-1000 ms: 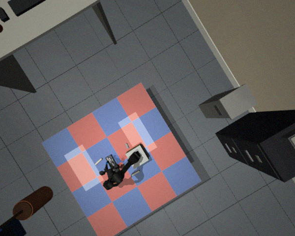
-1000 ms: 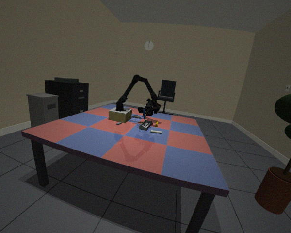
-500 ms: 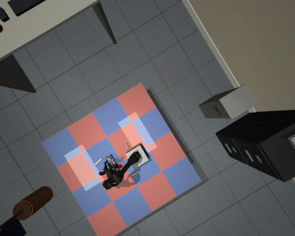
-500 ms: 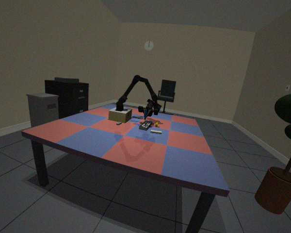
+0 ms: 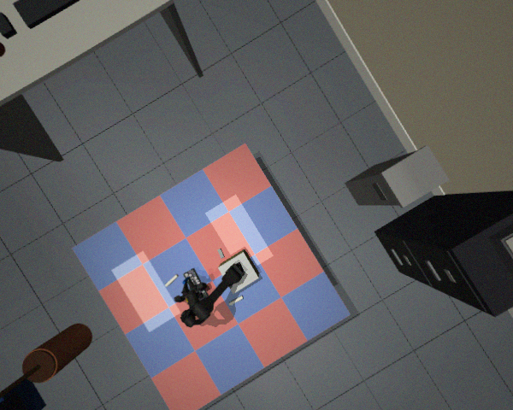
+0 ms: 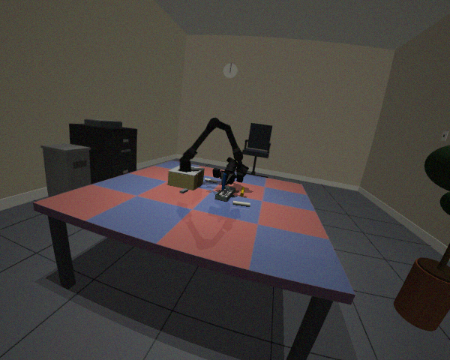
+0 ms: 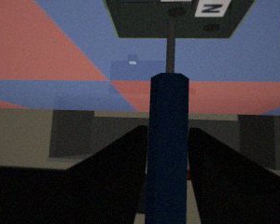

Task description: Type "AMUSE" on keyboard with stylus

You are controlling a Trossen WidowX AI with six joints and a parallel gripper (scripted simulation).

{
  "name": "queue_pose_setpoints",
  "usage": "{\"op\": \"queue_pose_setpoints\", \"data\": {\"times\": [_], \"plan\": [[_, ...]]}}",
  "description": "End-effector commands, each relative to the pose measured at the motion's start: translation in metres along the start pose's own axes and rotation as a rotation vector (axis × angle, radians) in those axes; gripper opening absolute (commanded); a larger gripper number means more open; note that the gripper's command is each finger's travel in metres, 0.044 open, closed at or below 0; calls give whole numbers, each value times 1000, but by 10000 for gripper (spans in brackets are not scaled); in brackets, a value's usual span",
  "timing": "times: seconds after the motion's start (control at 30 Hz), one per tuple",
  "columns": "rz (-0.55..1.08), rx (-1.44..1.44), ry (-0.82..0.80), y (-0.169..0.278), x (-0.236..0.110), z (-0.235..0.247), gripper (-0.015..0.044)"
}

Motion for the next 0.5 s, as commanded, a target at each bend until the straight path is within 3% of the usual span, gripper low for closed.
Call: {"op": "queue_pose_setpoints", "data": {"times": [0.0, 0.13, 0.23, 0.47], "plan": [[5, -4, 4, 0, 0, -1, 0], [5, -4, 4, 0, 0, -1, 0], [5, -4, 4, 0, 0, -3, 79], [5, -4, 4, -1, 1, -5, 81]]}}
Point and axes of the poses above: the point midway between the two fingers, 35 mm back from their tips, its own x axis out along the fingers, its own z axis across the jaws, y = z × x, the point moved 1 cm from there along -x, back along the fingers, and after that the axes turned 7 degrees about x, right-handed, at the moved point
